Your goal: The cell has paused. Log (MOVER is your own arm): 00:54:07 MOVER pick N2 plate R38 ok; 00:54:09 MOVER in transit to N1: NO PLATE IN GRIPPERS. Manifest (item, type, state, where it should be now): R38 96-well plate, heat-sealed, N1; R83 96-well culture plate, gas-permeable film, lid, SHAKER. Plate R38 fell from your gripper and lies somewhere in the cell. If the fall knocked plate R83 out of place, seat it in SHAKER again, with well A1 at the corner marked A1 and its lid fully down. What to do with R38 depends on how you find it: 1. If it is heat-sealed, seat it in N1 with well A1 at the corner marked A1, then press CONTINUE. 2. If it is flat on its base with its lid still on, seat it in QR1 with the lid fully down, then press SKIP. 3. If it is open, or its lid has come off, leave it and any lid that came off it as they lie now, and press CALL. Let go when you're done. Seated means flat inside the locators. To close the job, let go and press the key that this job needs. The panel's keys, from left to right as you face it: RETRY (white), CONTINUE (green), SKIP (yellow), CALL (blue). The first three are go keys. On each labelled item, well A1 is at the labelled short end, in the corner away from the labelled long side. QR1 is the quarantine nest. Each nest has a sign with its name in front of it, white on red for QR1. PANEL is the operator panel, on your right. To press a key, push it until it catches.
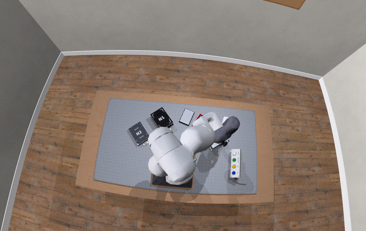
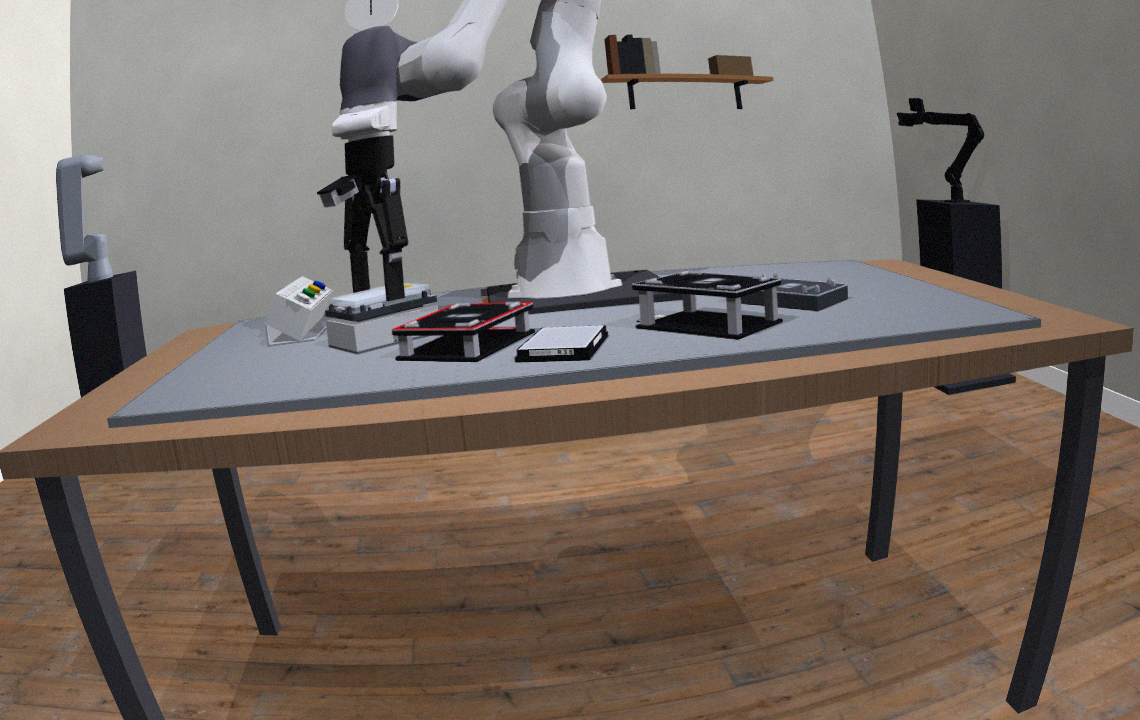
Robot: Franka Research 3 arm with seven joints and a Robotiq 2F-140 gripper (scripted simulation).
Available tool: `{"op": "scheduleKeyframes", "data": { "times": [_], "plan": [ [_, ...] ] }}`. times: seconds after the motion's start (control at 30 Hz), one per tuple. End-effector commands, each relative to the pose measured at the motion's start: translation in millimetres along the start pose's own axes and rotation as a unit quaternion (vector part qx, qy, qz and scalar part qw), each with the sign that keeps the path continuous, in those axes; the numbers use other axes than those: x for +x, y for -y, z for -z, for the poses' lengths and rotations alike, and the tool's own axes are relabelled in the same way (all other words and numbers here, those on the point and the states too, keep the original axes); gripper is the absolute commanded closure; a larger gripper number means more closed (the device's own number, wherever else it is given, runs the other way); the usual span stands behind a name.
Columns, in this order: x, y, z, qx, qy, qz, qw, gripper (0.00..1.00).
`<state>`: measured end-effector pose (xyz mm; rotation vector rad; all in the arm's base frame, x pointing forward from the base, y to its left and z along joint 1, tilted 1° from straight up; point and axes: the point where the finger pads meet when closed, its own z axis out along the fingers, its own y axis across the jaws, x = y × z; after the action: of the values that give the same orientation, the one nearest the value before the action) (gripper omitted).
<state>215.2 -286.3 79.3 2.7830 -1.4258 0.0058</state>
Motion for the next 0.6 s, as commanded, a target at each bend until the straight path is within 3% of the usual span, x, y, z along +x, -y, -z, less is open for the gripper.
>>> {"op": "scheduleKeyframes", "data": {
  "times": [0.0, 0.27, 0.57],
  "plan": [
    [-0.8, -0.4, 0.8, -0.001, 0.001, -0.001, 1.000, 0.30],
    [-0.8, -0.4, 8.1, -0.001, 0.001, -0.001, 1.000, 0.30],
    [-0.7, -0.4, 29.7, -0.001, 0.001, -0.001, 1.000, 0.30]
  ]
}}
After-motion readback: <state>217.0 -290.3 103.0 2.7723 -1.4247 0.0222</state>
